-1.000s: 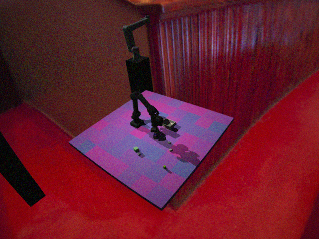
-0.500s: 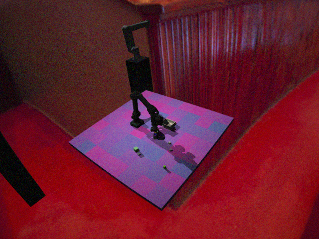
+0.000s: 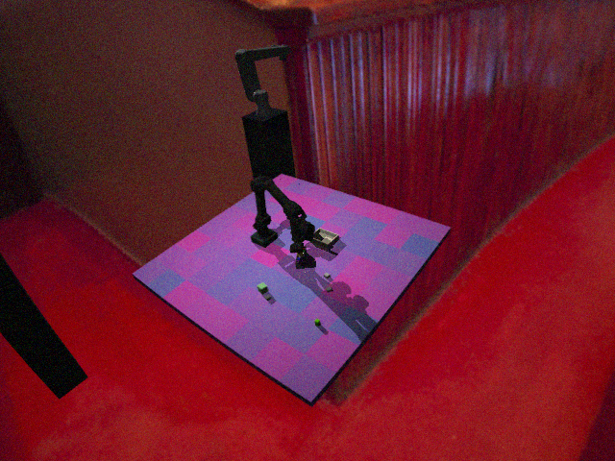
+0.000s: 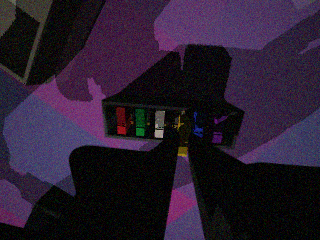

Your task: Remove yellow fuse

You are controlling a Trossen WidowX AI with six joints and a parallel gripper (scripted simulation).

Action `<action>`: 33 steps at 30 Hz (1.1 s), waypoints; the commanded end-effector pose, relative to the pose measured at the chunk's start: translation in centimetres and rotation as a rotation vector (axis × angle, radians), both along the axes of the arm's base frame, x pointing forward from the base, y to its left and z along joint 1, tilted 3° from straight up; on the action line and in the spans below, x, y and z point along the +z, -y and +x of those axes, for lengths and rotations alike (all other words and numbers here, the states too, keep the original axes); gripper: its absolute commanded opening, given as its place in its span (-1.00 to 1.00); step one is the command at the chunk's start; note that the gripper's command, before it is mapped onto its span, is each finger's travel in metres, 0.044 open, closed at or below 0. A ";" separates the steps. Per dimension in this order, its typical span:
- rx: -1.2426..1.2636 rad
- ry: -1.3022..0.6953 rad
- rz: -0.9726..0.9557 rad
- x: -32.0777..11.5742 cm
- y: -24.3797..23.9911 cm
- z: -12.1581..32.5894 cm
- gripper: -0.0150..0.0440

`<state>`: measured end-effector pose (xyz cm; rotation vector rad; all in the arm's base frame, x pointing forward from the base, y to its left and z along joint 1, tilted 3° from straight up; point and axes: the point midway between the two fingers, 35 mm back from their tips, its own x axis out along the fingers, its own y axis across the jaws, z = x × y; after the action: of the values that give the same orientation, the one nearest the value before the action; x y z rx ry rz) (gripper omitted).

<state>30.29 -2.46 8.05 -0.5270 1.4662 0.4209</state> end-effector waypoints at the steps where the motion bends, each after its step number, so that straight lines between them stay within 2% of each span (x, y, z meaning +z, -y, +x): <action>1: 0.000 -0.001 0.004 0.2 -0.1 0.0 -0.49; 33: 0.001 -0.001 0.005 3.1 -0.5 -0.2 -0.49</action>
<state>30.07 -2.28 11.01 -0.5285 1.4654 0.4227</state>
